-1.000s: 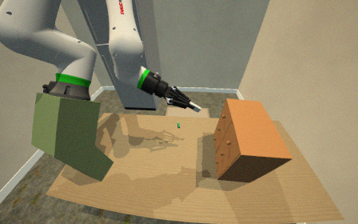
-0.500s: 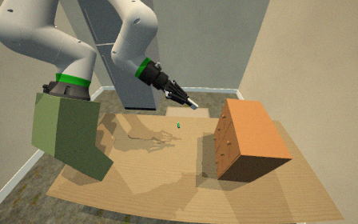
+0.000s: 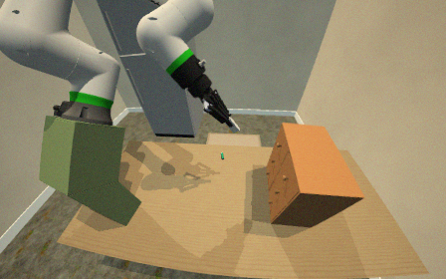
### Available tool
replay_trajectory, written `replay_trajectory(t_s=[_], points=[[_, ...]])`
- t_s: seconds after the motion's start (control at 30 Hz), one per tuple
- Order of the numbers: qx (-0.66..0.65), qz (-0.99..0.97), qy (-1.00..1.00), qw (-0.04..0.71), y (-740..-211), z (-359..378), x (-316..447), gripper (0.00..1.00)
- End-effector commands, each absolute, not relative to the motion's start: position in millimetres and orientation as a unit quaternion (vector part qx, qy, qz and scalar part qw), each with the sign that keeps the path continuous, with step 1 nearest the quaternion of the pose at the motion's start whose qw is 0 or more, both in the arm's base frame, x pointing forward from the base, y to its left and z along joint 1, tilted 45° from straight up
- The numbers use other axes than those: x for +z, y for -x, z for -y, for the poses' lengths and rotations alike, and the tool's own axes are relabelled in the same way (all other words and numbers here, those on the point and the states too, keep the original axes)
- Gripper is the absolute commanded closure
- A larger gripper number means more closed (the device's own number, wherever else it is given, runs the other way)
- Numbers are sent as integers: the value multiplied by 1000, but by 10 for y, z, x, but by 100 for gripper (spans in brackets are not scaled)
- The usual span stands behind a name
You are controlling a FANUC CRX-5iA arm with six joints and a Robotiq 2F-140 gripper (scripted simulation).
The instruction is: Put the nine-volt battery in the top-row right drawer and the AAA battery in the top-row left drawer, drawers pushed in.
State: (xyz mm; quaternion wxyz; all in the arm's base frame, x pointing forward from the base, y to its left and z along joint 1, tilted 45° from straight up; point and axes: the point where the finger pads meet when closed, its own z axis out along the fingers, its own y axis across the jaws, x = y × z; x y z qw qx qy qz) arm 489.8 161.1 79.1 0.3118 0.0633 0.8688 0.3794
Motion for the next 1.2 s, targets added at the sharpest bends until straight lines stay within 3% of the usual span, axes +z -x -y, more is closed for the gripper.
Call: replay_trajectory(t_s=[0.0,0.43,1.17], points=[[379,-903,-30,199,-4764,-1603,901,100],[379,-923,28,57,-4502,-1411,1060,100],[378,-925,40,28,-4448,-1372,1093,100]])
